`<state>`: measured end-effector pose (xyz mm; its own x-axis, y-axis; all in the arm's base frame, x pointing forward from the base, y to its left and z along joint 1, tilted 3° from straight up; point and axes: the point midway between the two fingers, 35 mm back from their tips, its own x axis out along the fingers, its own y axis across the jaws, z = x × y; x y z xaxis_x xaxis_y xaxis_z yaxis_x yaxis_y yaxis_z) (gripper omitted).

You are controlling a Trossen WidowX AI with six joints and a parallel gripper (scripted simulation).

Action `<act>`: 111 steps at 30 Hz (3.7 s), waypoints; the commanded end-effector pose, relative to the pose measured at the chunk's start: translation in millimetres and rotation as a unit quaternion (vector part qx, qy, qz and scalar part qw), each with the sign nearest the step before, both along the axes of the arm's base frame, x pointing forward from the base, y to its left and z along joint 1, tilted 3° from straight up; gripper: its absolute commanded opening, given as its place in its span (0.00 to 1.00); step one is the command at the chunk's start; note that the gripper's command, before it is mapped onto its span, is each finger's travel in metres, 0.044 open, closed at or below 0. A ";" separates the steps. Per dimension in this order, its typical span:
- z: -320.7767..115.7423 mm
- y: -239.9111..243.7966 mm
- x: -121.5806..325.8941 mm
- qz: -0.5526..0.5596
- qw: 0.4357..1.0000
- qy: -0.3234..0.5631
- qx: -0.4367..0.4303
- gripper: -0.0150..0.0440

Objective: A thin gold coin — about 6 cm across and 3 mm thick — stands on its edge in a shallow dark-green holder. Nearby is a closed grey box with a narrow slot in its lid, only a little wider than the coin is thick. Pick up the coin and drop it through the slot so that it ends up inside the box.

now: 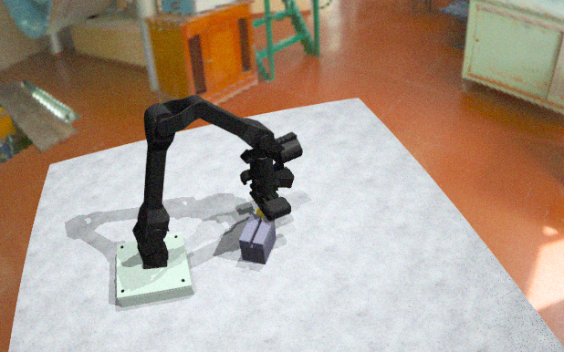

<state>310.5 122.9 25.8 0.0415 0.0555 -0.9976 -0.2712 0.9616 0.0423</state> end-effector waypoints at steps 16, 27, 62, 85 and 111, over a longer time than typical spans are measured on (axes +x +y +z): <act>39.2 -1.2 0.9 -0.002 1.000 0.002 -0.001 0.25; 67.0 -2.8 -0.8 -0.002 1.000 0.002 -0.001 0.25; 95.0 -4.9 -9.0 0.358 0.934 -0.017 -0.016 0.25; 94.1 -37.4 -13.9 0.399 0.917 -0.019 -0.019 0.25; 89.4 -100.4 -34.9 0.398 0.917 -0.017 -0.021 0.25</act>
<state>281.1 29.3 118.5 0.0433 0.0412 -0.9982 -0.8874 0.4605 -0.0195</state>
